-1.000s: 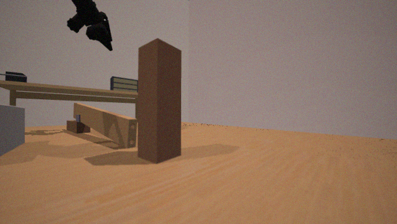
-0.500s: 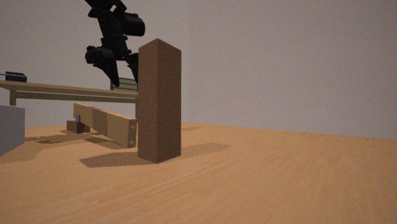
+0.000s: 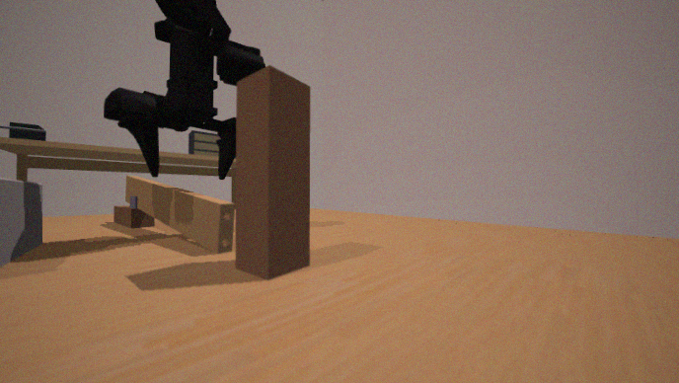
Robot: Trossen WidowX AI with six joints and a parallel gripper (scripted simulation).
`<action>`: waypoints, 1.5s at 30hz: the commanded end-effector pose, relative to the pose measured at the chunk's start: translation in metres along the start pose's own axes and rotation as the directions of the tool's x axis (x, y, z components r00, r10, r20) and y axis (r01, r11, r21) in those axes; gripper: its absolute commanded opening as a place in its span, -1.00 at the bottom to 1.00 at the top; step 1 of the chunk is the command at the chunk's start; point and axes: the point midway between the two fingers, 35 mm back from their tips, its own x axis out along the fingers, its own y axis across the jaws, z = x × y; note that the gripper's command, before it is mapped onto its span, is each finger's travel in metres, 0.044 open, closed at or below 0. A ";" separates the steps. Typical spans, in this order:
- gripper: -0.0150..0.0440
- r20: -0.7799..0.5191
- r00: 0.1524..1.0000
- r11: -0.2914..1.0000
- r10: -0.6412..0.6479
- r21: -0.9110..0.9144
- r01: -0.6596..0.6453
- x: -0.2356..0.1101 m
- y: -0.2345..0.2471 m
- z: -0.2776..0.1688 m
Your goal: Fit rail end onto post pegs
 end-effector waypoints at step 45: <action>0.82 0.000 1.000 1.000 0.011 0.011 -0.011 0.071 0.003 -0.001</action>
